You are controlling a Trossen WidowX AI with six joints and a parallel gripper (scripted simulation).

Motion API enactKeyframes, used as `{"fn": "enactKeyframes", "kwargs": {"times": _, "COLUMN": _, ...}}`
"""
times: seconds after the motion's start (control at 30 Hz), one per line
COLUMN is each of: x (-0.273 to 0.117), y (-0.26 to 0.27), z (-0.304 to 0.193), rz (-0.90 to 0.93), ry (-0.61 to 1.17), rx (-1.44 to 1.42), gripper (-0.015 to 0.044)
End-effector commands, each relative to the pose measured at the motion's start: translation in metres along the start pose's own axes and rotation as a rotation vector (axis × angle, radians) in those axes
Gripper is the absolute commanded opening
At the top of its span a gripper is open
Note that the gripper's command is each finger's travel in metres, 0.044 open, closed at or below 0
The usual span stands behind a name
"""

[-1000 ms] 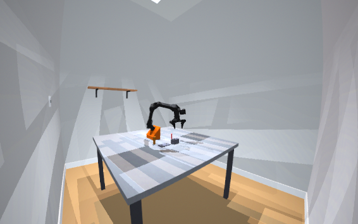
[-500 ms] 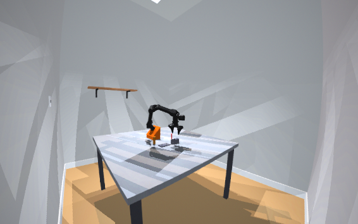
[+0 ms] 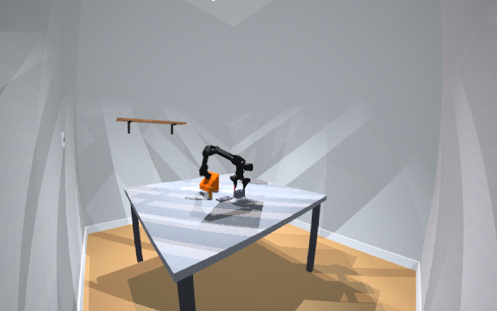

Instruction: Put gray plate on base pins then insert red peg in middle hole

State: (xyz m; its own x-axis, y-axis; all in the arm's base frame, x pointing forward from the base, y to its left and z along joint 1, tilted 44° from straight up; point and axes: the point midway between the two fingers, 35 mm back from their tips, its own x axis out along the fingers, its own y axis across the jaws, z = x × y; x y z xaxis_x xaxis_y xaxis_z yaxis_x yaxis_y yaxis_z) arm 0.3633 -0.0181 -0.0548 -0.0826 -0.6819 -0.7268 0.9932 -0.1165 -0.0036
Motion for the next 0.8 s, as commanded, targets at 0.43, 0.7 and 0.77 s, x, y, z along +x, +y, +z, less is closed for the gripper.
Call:
{"fn": "enactKeyframes", "kwargs": {"times": 0.43, "x": 0.029, "y": -0.001, "z": 0.001, "rz": -0.003, "ry": -0.006, "rx": -0.005, "gripper": 0.044}}
{"fn": "enactKeyframes", "kwargs": {"times": 0.7, "x": 0.042, "y": -0.001, "z": 0.002, "rz": -0.003, "ry": -0.008, "rx": -0.005, "gripper": 0.044}}
{"fn": "enactKeyframes", "kwargs": {"times": 0.77, "x": 0.045, "y": -0.001, "z": 0.002, "rz": -0.003, "ry": -0.009, "rx": -0.005, "gripper": 0.044}}
